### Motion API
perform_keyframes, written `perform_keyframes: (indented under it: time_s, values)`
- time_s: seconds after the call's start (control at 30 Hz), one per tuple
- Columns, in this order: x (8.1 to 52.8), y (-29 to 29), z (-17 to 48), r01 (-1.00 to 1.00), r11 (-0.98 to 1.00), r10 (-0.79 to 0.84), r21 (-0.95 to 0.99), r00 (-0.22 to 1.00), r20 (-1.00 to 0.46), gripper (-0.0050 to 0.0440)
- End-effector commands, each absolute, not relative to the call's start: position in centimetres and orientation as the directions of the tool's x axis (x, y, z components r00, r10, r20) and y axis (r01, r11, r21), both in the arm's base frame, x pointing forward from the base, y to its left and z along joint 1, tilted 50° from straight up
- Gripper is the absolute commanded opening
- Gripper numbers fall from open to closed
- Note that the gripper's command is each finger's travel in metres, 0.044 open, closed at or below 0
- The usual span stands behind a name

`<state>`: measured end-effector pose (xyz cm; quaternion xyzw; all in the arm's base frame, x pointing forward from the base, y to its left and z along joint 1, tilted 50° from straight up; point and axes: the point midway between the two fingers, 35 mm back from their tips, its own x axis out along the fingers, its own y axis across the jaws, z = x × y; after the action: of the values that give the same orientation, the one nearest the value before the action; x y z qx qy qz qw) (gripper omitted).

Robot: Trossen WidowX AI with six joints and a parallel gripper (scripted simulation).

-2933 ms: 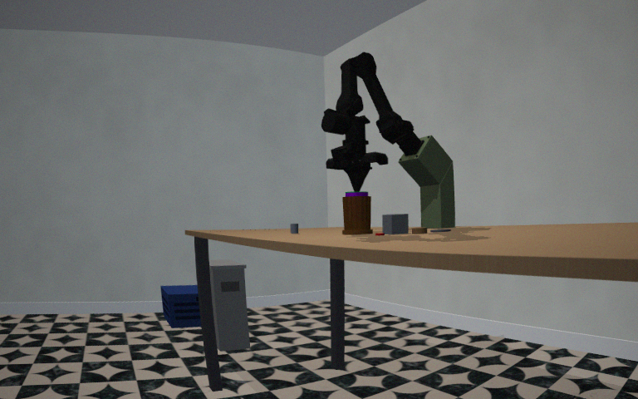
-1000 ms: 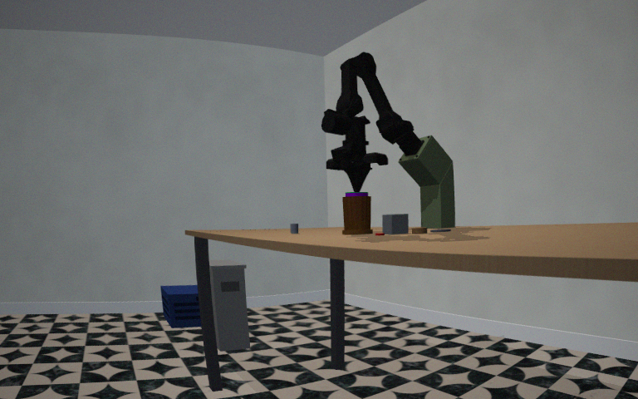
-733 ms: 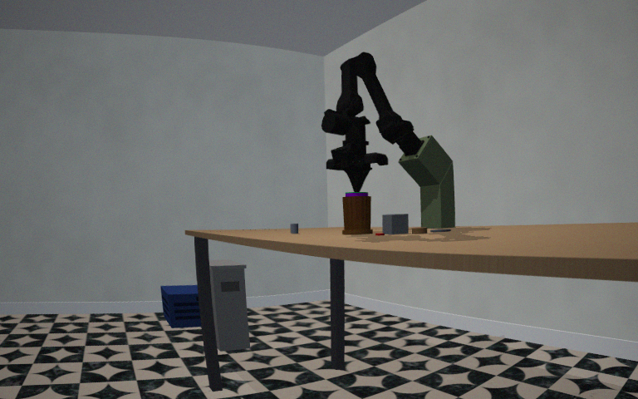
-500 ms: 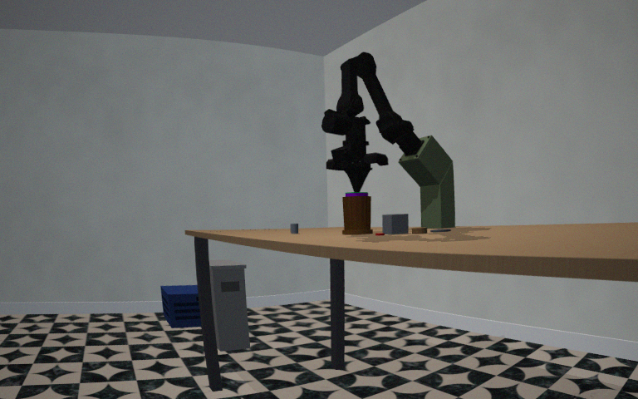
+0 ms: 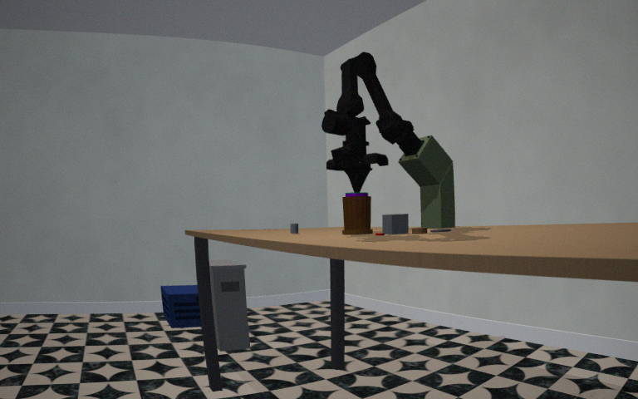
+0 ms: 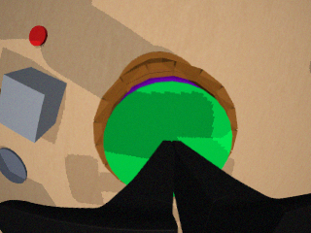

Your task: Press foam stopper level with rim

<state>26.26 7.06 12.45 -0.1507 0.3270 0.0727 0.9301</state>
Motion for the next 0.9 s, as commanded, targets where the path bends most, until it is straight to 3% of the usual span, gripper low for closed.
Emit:
perform_keyframes:
  time_s: [0.0,0.87]
  values:
    - [26.22,6.98,12.1,-0.237,0.943,0.035,-0.234,0.77,-0.637,0.0]
    - [26.24,6.94,11.79,-0.237,0.943,0.035,-0.235,0.77,-0.637,0.0]
